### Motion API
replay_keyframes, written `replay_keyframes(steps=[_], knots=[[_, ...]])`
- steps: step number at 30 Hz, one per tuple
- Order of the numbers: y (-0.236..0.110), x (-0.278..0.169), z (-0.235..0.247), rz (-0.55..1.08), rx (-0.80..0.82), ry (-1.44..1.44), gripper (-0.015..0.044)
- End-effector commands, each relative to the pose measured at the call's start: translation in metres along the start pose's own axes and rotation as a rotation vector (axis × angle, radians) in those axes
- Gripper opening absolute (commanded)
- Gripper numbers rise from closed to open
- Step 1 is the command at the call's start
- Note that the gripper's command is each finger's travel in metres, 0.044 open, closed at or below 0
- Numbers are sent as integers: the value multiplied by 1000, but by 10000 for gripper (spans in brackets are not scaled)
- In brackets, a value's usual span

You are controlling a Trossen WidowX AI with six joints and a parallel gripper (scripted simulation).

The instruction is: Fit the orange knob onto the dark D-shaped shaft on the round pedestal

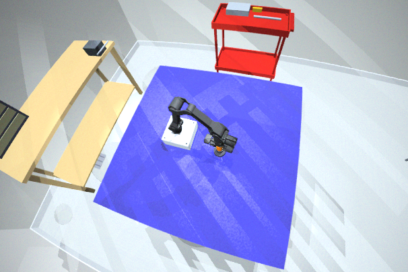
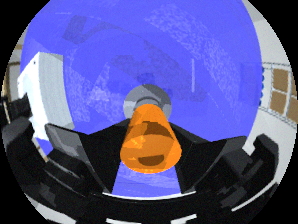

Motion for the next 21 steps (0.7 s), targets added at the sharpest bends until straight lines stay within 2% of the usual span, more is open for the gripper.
replay_keyframes(steps=[1,10,16,21], knots=[[1,0,0,-1,-2,-4,0],[-5,0,0,-1,-2,-13,0],[-3,0,0,-1,-2,-203,0],[-1,0,0,-1,-2,-213,0]])
Point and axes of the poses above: the point midway between the two fingers, 35 mm back from their tips, its own y axis out along the fingers, its own z axis across the jaws, x = y × z, the point moved 10 cm from there along -y, back along the fingers, and after that the axes turned 3 degrees about y, right-handed, at the moved point
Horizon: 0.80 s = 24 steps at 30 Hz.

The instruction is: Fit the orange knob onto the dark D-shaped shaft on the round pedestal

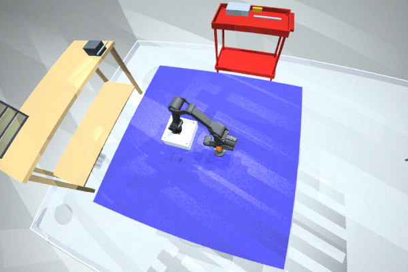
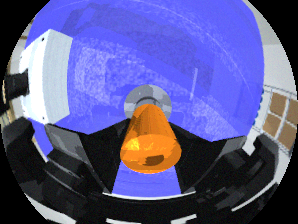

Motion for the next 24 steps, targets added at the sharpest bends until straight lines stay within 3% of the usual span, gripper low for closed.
replay_keyframes(steps=[1,24], knots=[[1,0,-1,0,-2,-23,0],[2,0,1,-1,-2,-23,0]])
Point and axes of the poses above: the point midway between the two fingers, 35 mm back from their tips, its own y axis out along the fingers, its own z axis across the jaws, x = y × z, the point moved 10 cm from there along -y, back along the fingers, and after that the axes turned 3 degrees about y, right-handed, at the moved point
